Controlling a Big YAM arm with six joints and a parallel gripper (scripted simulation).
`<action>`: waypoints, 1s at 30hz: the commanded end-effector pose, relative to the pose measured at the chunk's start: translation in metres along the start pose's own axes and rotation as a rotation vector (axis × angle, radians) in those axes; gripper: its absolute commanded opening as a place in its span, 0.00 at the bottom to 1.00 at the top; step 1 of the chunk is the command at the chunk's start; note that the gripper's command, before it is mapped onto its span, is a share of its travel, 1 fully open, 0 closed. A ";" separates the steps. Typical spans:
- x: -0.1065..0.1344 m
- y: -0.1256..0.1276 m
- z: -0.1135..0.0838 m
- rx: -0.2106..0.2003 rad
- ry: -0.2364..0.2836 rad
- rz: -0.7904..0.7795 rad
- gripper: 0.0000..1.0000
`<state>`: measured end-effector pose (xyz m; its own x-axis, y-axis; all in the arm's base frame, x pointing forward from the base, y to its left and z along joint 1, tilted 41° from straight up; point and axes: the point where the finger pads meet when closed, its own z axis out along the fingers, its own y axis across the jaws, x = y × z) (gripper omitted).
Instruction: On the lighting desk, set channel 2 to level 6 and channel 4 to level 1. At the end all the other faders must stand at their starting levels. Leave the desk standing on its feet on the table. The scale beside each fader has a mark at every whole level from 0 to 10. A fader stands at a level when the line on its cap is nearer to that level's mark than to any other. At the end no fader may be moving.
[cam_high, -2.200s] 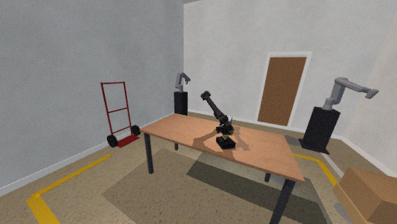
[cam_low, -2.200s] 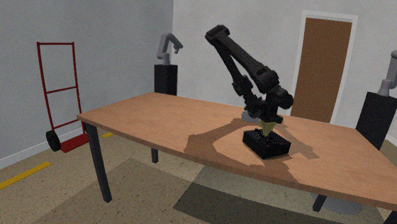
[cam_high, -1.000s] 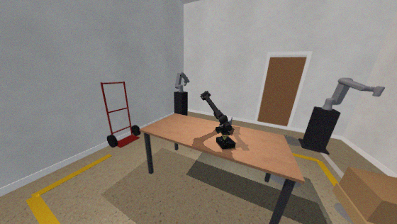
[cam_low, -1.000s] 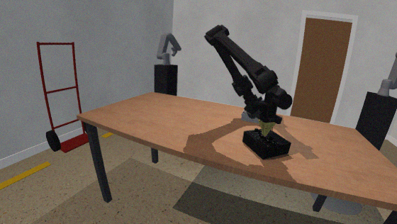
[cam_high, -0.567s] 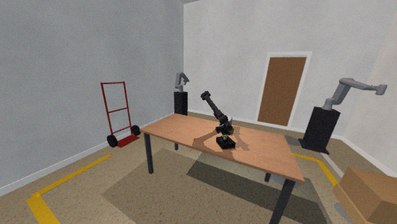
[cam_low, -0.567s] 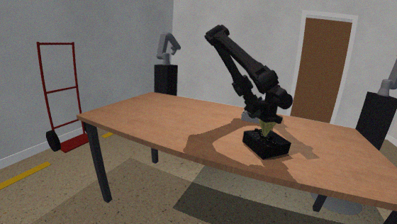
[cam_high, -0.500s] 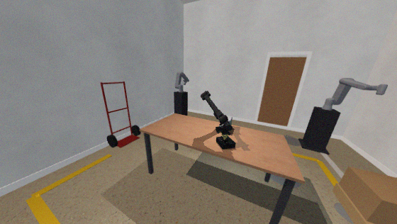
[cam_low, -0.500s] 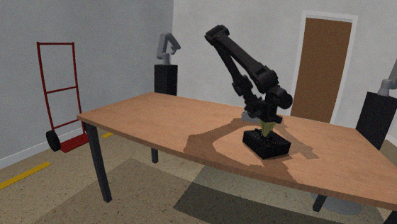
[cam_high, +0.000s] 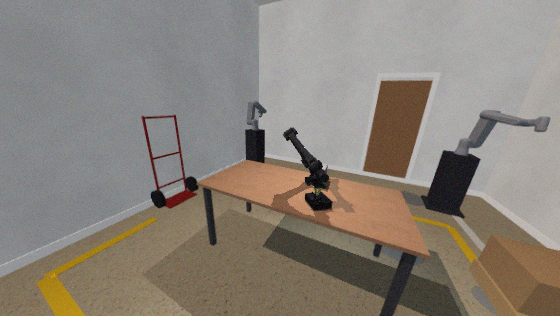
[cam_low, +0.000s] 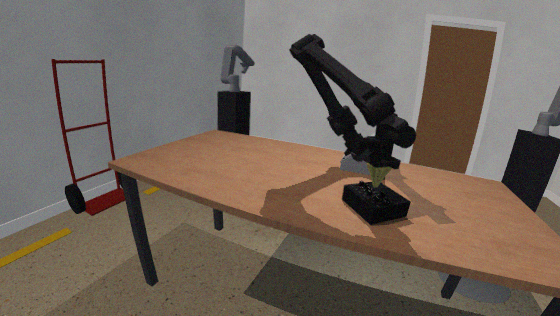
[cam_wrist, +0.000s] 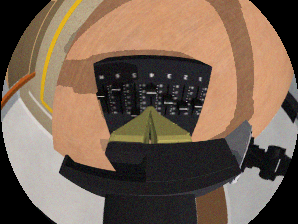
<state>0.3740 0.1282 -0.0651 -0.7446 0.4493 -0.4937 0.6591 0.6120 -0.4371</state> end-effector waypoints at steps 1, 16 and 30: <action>-0.012 0.017 -0.036 -0.059 -0.017 0.043 0.00; -0.004 0.006 -0.030 -0.014 -0.006 0.029 0.00; -0.011 0.017 -0.056 -0.061 -0.016 0.044 1.00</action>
<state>0.3709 0.1421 -0.0458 -0.7395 0.4545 -0.4966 0.6655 0.6047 -0.4375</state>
